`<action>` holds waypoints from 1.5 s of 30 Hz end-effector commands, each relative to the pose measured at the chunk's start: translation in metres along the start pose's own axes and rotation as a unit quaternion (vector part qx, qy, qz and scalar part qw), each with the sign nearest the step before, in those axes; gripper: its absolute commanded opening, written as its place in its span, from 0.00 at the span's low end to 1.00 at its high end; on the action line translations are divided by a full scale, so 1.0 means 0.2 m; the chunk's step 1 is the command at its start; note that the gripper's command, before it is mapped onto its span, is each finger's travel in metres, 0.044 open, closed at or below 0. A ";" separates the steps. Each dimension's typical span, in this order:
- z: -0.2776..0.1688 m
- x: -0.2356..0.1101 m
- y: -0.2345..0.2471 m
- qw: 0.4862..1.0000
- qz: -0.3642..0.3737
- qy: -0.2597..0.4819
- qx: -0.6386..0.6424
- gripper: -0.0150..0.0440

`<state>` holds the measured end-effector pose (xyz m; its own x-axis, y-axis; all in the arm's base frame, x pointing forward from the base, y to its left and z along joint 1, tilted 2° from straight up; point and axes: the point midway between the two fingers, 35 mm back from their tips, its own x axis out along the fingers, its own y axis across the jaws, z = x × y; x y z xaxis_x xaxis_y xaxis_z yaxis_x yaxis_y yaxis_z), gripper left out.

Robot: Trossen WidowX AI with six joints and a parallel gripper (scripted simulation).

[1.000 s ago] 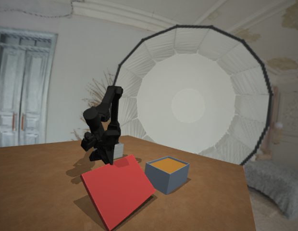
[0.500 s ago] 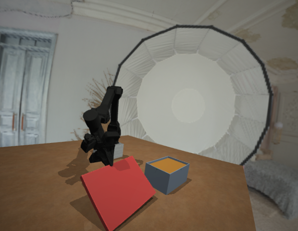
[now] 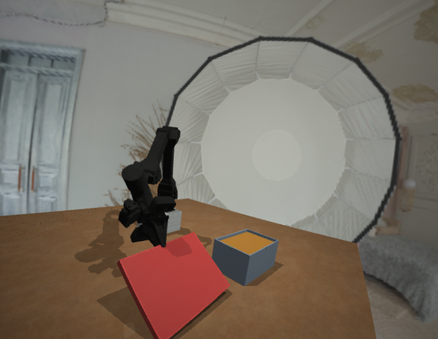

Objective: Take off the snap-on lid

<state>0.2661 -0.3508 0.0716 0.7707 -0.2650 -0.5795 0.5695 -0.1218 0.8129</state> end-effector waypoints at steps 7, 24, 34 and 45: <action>-0.01 0.05 -0.08 1.000 -0.012 0.003 0.008 0.25; -0.01 0.09 -0.14 1.000 -0.012 0.003 0.008 0.25; -0.02 0.11 -0.17 1.000 -0.012 0.003 0.008 0.25; -0.02 0.14 -0.20 1.000 -0.012 0.003 0.008 0.25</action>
<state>0.2665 -0.3542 0.0359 0.7709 -0.2677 -0.5780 0.5684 -0.1202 0.8139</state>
